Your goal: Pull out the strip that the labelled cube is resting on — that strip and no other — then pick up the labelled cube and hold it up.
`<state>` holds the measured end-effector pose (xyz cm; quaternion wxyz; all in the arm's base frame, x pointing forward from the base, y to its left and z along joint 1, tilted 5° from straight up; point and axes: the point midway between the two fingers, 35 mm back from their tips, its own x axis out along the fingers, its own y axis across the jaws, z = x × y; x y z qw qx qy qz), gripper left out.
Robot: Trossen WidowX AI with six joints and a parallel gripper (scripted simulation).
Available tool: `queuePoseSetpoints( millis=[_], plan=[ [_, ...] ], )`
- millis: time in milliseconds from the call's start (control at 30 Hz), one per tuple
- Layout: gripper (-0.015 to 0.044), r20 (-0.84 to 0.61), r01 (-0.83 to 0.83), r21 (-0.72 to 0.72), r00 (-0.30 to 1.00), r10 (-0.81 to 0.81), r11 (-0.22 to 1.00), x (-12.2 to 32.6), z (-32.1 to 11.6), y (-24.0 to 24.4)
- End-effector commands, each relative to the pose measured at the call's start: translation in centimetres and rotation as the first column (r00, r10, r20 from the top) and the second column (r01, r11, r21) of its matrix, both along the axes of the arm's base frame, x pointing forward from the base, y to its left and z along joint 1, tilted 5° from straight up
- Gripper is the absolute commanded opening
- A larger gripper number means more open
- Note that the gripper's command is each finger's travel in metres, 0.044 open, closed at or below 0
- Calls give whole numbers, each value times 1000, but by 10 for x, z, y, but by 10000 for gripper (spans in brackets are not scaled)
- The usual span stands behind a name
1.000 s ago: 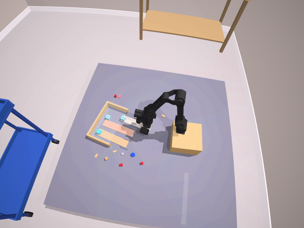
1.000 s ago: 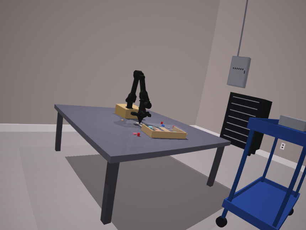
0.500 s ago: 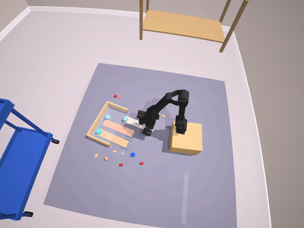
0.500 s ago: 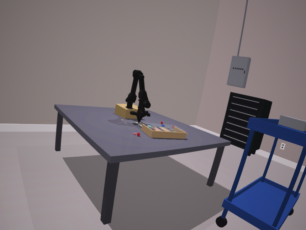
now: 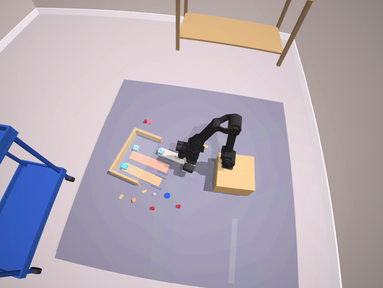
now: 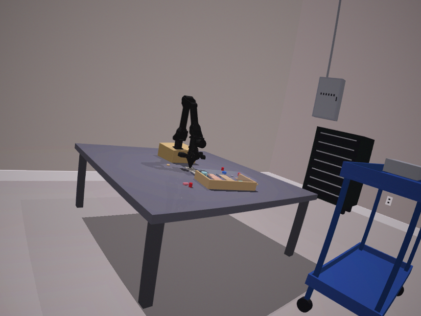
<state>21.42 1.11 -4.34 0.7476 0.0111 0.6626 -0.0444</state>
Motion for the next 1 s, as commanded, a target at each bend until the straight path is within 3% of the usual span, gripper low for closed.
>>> queuePoseSetpoints(
  millis=[0, 967],
  plan=[
    [0, -35, 4, -3, 999, -4, 1000, -16, -6, -1],
    [0, -36, 4, -3, 999, -4, 1000, -24, -7, 0]
  ],
)
